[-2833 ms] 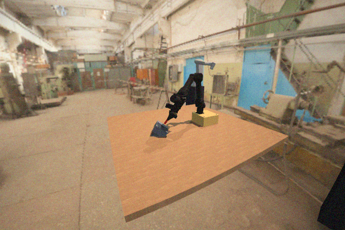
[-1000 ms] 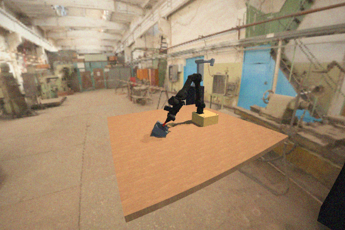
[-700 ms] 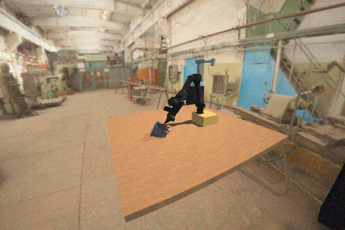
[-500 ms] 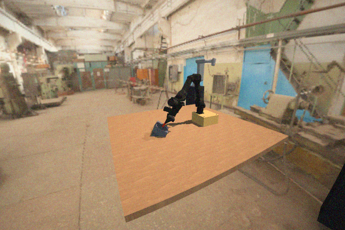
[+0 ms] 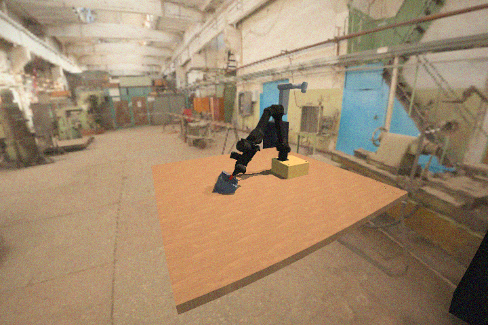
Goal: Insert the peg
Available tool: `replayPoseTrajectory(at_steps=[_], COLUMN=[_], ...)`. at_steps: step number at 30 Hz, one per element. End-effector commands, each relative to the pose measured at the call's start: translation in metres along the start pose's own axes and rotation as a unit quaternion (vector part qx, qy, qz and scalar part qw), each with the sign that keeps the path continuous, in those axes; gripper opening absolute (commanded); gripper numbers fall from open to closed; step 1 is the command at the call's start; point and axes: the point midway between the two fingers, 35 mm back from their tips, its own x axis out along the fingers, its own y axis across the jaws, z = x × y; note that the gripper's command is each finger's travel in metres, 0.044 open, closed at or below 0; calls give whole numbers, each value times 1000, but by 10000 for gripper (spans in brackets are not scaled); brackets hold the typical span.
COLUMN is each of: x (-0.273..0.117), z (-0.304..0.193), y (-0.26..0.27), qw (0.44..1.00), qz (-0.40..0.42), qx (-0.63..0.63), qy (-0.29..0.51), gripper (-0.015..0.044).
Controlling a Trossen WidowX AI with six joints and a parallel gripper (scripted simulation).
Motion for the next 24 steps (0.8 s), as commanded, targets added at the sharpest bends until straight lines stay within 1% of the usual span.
replayPoseTrajectory(at_steps=[1,24], x=[3,15], z=[1,1], y=[2,2], qw=[1000,1000], qz=[3,3], qx=[-2,-2], qy=[0,0], gripper=[0,0])
